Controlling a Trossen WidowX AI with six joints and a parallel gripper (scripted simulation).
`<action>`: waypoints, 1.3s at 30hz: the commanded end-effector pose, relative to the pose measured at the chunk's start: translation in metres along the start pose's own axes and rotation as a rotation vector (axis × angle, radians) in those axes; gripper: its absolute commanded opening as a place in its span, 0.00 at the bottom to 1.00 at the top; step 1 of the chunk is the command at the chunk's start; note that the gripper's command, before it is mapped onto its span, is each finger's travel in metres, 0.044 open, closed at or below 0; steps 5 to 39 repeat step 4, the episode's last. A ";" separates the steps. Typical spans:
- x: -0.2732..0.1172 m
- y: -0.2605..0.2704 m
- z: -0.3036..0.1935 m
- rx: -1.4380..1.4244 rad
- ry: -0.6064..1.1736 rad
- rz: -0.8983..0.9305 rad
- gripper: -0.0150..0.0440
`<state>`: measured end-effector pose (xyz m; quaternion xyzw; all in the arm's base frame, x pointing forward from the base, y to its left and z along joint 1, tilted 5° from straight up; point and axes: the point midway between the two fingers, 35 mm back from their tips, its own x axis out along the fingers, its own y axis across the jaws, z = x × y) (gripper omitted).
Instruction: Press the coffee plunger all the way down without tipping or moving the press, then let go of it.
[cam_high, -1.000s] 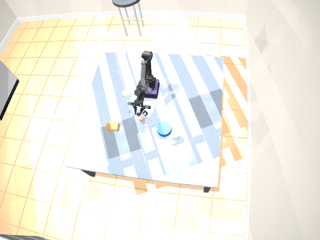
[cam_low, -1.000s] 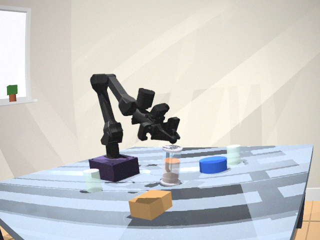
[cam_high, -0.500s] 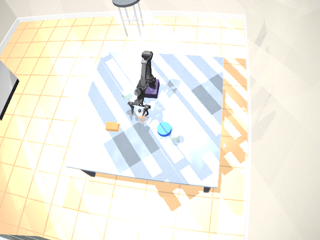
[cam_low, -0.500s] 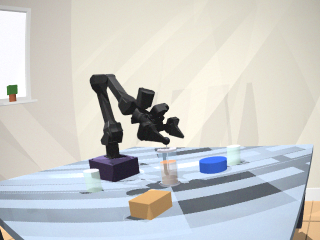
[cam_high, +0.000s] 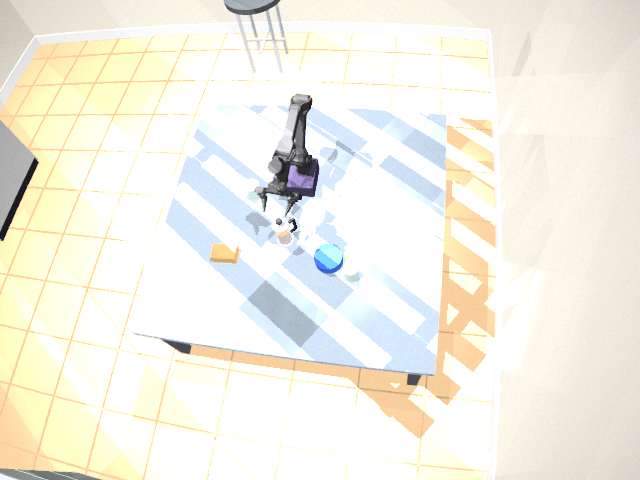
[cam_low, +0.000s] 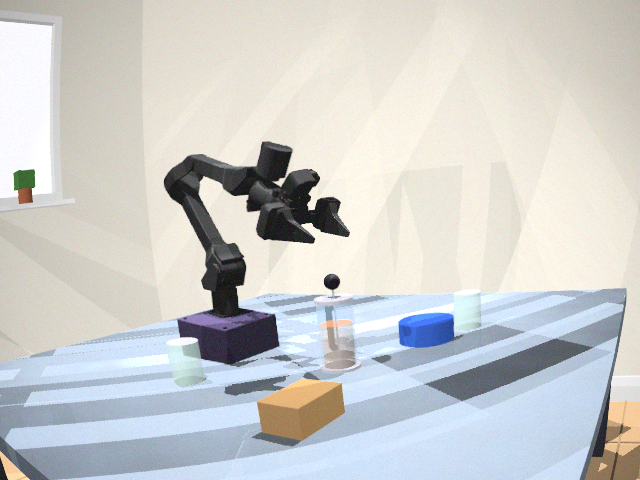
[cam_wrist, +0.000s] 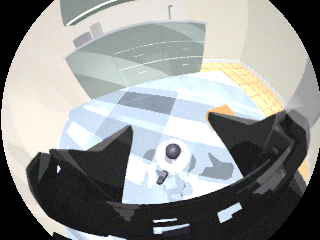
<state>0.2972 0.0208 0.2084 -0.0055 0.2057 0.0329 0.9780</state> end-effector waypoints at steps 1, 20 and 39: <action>-0.005 0.000 0.001 -0.005 0.007 -0.003 1.00; -0.005 0.000 0.001 -0.005 0.007 -0.003 1.00; -0.005 0.000 0.001 -0.005 0.007 -0.003 1.00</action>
